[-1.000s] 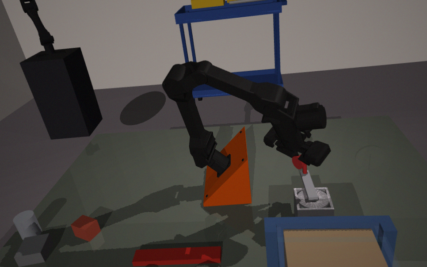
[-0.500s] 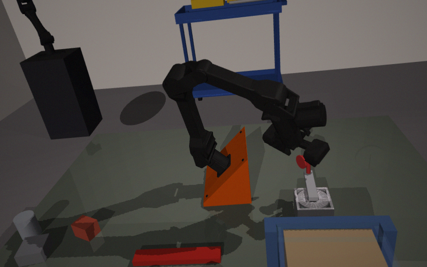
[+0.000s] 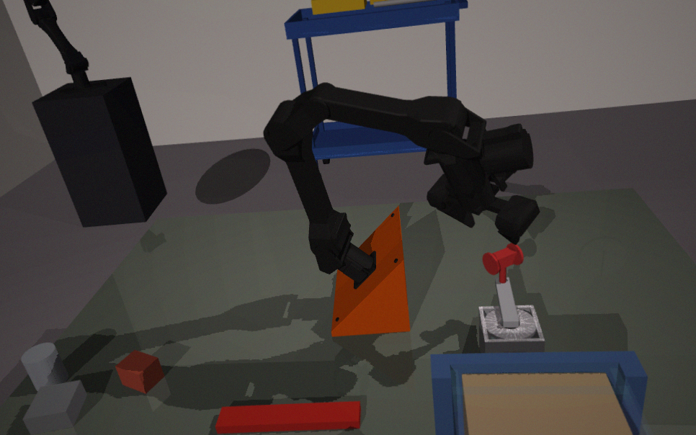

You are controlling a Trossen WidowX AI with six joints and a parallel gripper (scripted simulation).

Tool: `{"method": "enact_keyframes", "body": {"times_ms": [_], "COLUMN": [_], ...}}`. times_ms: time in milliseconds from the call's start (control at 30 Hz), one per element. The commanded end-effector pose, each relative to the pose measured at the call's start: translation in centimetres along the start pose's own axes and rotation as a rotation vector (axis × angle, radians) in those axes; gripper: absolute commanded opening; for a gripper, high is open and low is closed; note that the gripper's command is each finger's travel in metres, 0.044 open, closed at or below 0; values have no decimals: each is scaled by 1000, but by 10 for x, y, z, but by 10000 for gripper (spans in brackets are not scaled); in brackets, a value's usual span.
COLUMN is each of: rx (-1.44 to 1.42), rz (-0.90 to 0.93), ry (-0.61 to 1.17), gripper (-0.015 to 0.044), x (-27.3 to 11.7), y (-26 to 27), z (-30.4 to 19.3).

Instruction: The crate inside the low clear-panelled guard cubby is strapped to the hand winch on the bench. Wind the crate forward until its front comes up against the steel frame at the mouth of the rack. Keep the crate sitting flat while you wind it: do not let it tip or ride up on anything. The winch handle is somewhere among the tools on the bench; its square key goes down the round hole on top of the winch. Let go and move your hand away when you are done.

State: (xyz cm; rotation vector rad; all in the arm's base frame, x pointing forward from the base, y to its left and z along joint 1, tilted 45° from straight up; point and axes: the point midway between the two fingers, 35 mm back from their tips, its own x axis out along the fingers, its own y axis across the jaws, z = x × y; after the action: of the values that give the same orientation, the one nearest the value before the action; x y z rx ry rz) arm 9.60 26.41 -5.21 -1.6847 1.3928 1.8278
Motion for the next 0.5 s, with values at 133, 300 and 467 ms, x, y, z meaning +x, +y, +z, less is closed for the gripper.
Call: {"method": "enact_keyframes", "body": {"times_ms": [133,300,467], "rx": [3,3,-5], "rz": [-1,0,-16], "ry": [-5,-4,58], "gripper": [440,440,440], "x": [-42,-52,-54], "y": [26,35,-7], "z": [7,8,0]}}
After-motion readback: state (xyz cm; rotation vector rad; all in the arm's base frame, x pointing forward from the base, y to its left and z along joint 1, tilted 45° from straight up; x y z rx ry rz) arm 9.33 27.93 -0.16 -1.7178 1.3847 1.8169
